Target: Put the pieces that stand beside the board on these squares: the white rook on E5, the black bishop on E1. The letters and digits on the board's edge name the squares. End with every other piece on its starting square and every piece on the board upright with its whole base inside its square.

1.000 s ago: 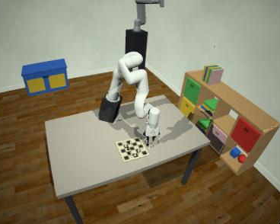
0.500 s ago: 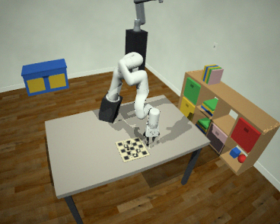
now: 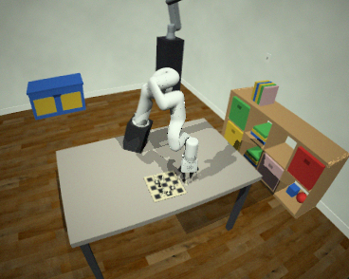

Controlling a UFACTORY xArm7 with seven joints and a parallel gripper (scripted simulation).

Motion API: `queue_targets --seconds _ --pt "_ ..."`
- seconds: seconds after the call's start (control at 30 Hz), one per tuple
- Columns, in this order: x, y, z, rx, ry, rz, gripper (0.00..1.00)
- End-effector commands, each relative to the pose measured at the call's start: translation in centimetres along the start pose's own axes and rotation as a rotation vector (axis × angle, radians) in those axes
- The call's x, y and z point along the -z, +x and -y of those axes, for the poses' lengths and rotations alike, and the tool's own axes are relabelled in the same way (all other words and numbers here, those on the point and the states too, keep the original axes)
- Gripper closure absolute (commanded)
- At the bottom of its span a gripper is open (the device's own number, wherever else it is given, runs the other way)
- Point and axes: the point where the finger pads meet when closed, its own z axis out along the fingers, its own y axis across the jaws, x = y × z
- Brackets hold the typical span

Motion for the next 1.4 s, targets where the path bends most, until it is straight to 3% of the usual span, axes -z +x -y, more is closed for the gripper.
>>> queue_targets --seconds 0.0,0.63,1.37 --pt "-0.6 -0.2 -0.1 0.0 -0.001 0.004 0.63" --pt "-2.5 -0.2 -0.1 0.0 -0.001 0.004 0.63" --pt "-2.7 -0.2 -0.1 0.0 -0.001 0.004 0.63"
